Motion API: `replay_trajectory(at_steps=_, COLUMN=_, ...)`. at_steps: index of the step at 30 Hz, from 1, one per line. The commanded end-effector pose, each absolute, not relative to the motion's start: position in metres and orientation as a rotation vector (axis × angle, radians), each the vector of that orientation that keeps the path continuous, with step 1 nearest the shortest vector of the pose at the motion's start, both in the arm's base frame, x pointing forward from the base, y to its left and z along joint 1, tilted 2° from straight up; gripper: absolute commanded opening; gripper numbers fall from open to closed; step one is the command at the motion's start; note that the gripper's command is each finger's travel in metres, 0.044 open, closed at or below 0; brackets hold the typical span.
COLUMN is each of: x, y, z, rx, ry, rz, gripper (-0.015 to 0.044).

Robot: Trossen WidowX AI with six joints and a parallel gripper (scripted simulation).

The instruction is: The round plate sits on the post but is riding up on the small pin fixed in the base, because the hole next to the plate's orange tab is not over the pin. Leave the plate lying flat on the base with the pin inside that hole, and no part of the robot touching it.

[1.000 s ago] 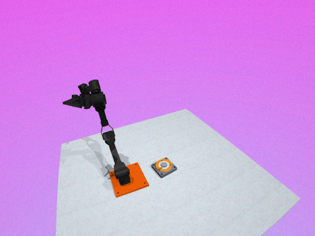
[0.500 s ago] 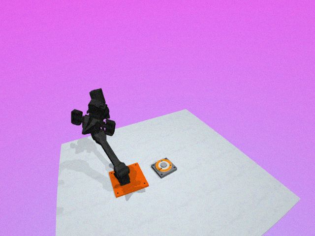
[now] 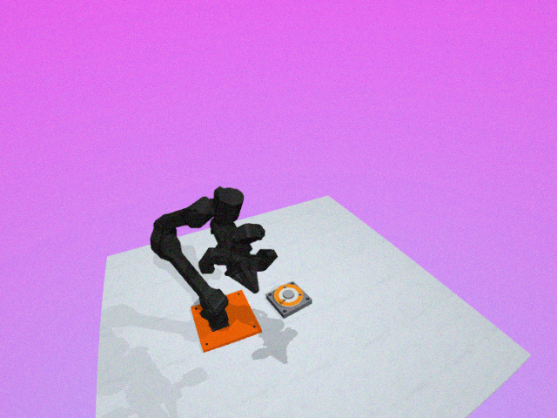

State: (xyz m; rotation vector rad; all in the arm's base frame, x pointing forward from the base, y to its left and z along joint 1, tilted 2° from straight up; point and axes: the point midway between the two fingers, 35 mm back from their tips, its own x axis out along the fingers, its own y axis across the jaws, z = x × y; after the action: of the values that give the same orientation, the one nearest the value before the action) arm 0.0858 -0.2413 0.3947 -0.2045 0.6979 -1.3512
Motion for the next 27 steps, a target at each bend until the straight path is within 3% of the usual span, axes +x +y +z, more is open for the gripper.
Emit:
replay_trajectory(at_steps=1, x=0.138, y=-0.241, z=0.348, rx=-0.167, ry=0.801, rz=-1.131, gripper=0.0000)
replay_trajectory(at_steps=14, x=0.247, y=-0.156, z=0.200, rx=-0.068, ry=1.201, rz=-0.465, gripper=0.0000)
replay_trajectory(at_steps=22, x=0.247, y=-0.063, z=0.121, rx=-0.011, ry=1.499, rz=-0.100, gripper=0.0000)
replay_trajectory(at_steps=27, x=0.240, y=-0.043, z=0.108, rx=-0.002, ry=1.571, rz=-0.030, gripper=0.0000)
